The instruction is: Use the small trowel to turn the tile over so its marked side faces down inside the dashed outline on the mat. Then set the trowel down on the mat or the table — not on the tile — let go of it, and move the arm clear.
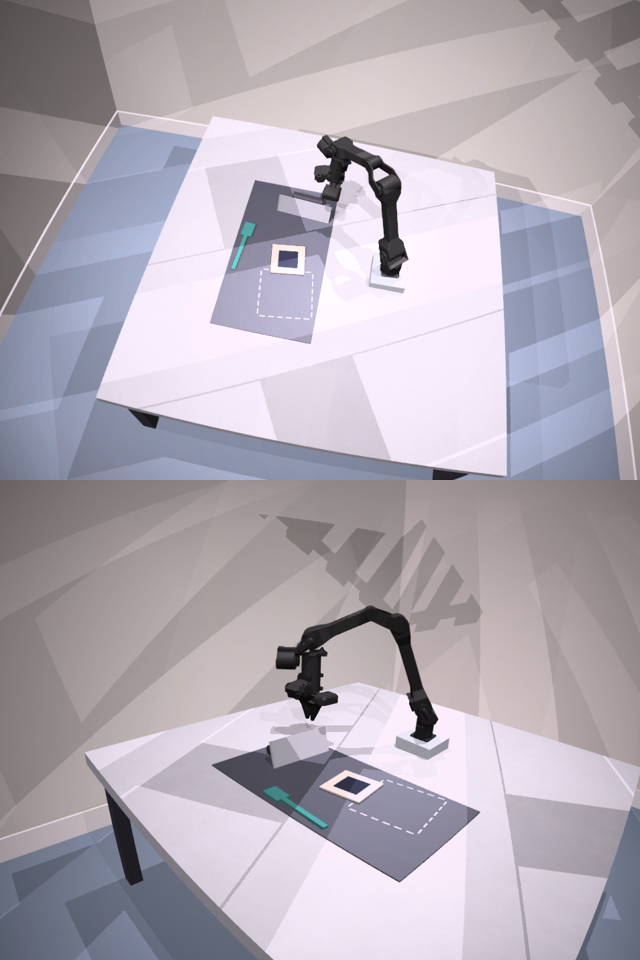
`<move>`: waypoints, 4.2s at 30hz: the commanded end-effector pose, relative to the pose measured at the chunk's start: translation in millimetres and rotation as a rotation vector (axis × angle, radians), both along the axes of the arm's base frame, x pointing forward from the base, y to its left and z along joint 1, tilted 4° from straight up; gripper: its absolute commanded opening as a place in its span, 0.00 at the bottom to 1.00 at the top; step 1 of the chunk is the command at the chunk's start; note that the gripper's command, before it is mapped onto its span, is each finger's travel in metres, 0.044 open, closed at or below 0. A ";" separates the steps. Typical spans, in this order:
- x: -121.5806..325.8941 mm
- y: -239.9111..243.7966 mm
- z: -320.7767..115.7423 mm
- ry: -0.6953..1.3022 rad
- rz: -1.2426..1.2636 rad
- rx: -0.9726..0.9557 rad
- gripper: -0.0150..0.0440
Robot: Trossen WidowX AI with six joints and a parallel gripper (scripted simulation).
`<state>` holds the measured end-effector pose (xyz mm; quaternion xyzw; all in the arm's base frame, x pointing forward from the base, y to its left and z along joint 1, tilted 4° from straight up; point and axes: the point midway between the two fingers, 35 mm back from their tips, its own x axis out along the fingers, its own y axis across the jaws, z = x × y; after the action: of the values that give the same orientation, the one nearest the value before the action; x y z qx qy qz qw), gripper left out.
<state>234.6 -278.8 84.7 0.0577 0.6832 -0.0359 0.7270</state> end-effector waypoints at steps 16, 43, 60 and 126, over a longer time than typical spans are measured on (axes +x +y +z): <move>5.3 28.2 -15.4 -0.004 -0.004 -0.001 0.42; 11.5 75.2 -17.1 -0.005 -0.005 0.002 0.42; 16.5 111.0 -16.0 -0.006 -0.005 0.006 0.42; 3.8 33.8 1.3 -0.005 -0.010 -0.006 0.42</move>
<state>238.4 -245.0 86.0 0.0591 0.6809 -0.0415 0.7288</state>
